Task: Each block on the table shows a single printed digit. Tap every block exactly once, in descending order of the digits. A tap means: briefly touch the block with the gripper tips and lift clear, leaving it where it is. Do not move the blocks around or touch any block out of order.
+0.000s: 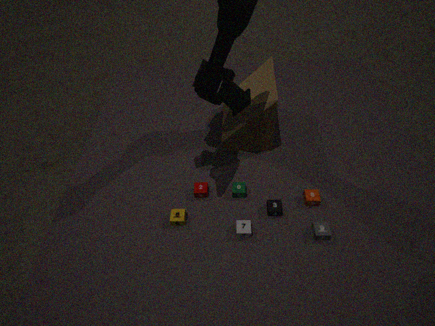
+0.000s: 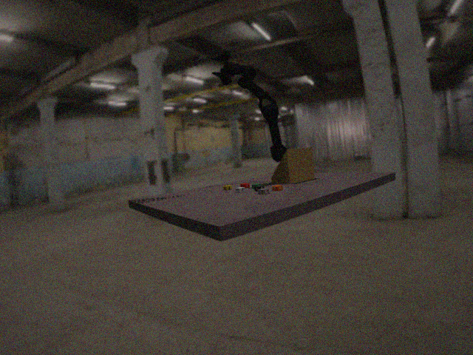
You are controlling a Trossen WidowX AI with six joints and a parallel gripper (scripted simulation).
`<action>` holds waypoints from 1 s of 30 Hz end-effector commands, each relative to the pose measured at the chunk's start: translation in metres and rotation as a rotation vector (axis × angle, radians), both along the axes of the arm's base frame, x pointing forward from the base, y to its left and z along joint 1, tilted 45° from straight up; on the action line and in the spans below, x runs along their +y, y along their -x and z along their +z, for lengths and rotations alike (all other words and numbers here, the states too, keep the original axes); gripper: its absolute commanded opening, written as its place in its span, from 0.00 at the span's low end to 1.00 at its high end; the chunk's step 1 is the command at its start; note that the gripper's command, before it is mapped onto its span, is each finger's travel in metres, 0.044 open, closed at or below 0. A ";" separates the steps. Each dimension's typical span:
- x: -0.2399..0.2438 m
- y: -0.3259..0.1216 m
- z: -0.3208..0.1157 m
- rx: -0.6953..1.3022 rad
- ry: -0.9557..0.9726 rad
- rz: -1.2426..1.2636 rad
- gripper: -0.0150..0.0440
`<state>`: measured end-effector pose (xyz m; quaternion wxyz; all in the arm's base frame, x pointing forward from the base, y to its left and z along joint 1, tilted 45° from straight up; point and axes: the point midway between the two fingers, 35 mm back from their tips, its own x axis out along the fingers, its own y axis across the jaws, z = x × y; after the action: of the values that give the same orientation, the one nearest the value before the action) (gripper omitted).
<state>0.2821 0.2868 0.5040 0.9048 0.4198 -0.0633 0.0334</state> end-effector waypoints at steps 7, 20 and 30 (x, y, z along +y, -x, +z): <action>-0.034 0.061 0.068 -0.166 -0.433 0.217 0.93; -0.142 0.185 0.173 -0.338 -1.490 0.922 0.93; -0.291 0.201 0.188 -0.390 -2.313 1.393 0.93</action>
<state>0.0742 0.0429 0.6970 -0.0736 0.8816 0.0365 0.4649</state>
